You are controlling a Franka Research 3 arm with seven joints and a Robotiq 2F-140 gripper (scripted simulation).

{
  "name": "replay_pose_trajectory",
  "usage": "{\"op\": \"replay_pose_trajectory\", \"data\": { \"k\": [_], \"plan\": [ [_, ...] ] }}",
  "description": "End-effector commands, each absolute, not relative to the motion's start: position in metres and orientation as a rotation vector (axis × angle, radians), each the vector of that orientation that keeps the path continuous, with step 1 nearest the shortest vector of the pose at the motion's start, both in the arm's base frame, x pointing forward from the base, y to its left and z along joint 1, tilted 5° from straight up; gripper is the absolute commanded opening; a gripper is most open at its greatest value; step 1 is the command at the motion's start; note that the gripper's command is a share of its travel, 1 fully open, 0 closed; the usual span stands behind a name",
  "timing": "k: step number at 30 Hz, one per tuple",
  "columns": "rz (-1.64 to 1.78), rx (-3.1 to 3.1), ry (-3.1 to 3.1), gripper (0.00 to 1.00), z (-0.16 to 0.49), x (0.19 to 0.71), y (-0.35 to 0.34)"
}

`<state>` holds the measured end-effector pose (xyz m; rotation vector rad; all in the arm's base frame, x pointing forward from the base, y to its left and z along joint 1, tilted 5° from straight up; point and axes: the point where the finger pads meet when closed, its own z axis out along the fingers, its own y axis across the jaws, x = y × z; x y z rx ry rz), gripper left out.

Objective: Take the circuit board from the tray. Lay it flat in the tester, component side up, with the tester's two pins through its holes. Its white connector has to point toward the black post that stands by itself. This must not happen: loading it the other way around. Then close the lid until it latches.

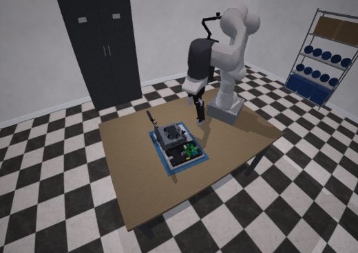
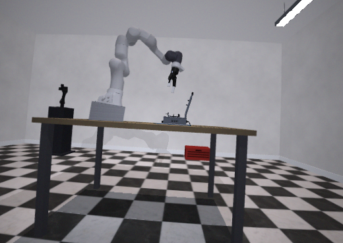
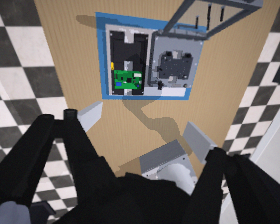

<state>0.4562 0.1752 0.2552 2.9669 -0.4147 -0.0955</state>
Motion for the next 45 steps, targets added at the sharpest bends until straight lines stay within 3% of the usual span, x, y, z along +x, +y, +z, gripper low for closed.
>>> {"op": "replay_pose_trajectory", "data": {
  "k": [1,45],
  "plan": [
    [-0.061,3.01,0.001,1.0,0.2514,0.4587,0.1794],
    [0.108,2.586,1.616,1.0,0.2508,0.4581,0.1798]
  ]
}}
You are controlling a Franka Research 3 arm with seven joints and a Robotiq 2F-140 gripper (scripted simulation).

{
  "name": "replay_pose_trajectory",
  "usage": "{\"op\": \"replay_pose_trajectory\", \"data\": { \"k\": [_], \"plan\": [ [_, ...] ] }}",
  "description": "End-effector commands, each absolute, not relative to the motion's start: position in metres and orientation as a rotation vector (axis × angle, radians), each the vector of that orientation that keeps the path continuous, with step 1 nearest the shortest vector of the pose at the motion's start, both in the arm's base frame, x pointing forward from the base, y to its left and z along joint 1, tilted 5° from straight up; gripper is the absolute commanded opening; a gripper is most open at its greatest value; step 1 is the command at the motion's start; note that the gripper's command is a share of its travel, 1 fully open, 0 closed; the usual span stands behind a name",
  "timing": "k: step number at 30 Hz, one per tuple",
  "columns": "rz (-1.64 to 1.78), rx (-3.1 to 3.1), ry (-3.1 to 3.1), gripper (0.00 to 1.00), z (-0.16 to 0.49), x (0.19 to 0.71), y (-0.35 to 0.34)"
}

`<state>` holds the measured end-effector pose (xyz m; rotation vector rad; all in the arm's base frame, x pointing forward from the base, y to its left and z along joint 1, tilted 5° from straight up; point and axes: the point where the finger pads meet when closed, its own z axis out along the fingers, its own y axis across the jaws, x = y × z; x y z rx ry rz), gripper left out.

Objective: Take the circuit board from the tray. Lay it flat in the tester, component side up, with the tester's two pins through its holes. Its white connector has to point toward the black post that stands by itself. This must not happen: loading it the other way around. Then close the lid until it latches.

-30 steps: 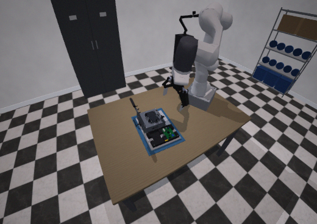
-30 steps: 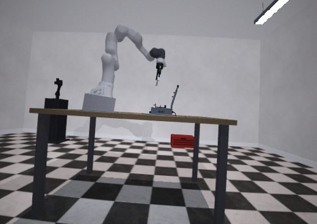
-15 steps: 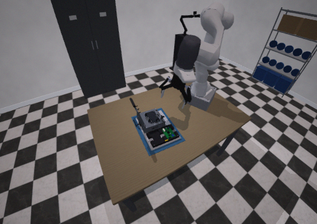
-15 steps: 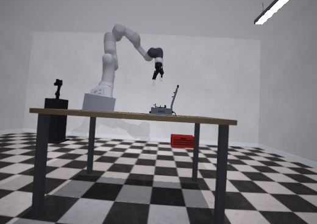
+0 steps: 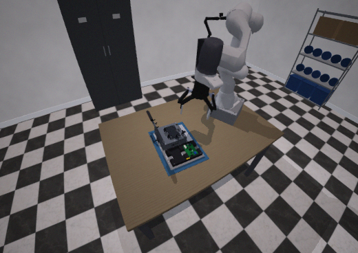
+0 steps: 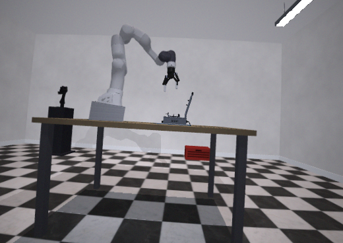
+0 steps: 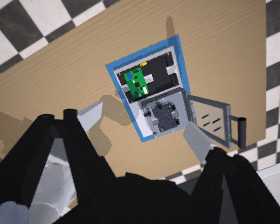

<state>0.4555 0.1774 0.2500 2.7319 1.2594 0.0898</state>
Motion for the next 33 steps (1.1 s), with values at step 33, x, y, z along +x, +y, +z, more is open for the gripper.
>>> {"op": "replay_pose_trajectory", "data": {
  "k": [33],
  "plan": [
    [0.131,2.313,2.08,1.0,0.2508,0.4581,0.1798]
  ]
}}
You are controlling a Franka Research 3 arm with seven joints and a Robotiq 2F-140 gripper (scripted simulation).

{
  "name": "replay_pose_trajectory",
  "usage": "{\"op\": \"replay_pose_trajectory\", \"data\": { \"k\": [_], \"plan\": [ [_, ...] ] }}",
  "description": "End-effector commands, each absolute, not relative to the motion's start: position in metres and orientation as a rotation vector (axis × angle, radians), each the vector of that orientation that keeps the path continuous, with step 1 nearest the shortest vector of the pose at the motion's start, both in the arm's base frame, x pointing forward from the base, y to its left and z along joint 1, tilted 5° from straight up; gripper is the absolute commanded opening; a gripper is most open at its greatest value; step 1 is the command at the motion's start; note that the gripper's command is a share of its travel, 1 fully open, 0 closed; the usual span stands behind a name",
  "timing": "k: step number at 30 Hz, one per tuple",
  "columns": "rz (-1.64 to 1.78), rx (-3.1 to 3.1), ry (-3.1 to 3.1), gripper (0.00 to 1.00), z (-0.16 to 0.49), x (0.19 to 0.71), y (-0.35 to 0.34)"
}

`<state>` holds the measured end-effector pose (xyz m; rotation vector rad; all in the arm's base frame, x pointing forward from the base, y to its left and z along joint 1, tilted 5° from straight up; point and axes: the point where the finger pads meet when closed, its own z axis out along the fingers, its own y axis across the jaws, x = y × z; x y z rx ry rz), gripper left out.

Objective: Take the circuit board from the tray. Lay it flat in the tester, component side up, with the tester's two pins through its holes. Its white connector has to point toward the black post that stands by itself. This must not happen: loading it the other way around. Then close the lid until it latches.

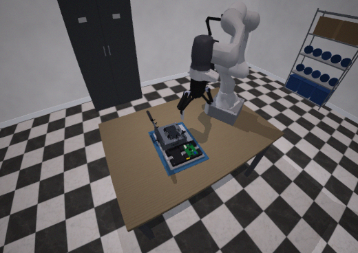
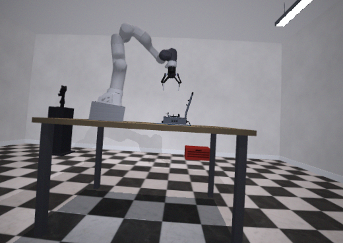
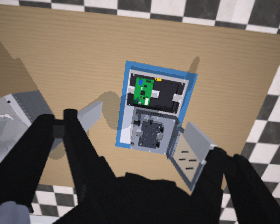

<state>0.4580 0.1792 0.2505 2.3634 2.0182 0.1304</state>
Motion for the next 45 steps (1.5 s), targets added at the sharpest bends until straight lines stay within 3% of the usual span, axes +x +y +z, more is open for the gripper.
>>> {"op": "replay_pose_trajectory", "data": {
  "k": [1,17,18,45],
  "plan": [
    [0.131,2.313,2.08,1.0,0.2508,0.4581,0.1798],
    [0.131,2.313,2.08,1.0,0.2508,0.4581,0.1798],
    [0.131,2.313,2.08,0.58,0.2508,0.4581,0.1798],
    [0.131,2.313,2.08,0.58,0.2508,0.4581,0.1798]
  ]
}}
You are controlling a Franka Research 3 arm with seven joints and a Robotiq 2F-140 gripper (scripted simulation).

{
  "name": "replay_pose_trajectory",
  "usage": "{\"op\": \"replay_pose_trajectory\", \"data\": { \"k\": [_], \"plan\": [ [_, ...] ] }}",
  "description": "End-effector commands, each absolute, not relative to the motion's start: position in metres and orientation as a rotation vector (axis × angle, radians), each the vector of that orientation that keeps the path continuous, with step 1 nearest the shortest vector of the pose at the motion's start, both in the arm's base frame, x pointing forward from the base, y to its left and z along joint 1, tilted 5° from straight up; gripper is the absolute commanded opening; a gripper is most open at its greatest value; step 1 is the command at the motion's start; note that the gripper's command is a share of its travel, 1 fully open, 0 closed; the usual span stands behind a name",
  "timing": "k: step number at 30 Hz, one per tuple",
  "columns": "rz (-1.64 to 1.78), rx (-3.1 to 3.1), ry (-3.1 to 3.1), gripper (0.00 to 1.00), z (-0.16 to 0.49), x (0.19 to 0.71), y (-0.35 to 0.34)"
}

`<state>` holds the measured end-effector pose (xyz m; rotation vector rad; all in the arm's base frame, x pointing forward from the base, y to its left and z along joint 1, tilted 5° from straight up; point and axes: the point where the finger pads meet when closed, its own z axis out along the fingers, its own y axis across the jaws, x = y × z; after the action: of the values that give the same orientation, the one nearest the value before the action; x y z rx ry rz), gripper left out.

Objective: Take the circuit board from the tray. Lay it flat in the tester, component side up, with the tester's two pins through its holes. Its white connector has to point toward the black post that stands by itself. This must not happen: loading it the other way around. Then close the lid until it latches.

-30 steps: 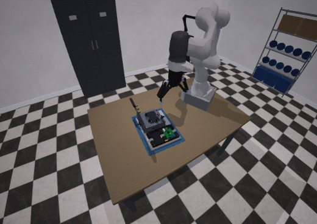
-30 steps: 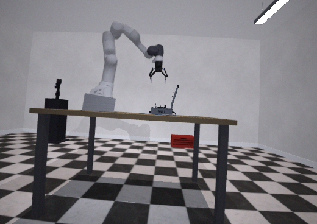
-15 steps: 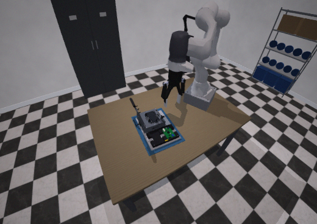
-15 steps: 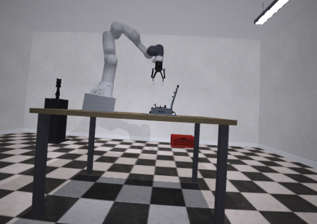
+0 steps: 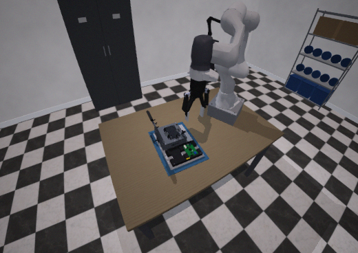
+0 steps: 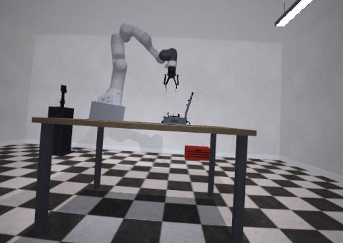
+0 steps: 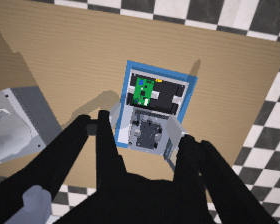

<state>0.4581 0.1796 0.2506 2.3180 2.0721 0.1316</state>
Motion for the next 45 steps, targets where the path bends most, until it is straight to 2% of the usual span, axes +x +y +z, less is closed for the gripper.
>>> {"op": "replay_pose_trajectory", "data": {
  "k": [1,23,45],
  "plan": [
    [0.131,2.313,2.08,0.58,0.251,0.458,0.18],
    [0.131,2.313,2.081,0.58,0.24,0.459,0.18],
    [0.131,2.313,2.081,0.58,0.162,0.465,0.183]
  ]
}}
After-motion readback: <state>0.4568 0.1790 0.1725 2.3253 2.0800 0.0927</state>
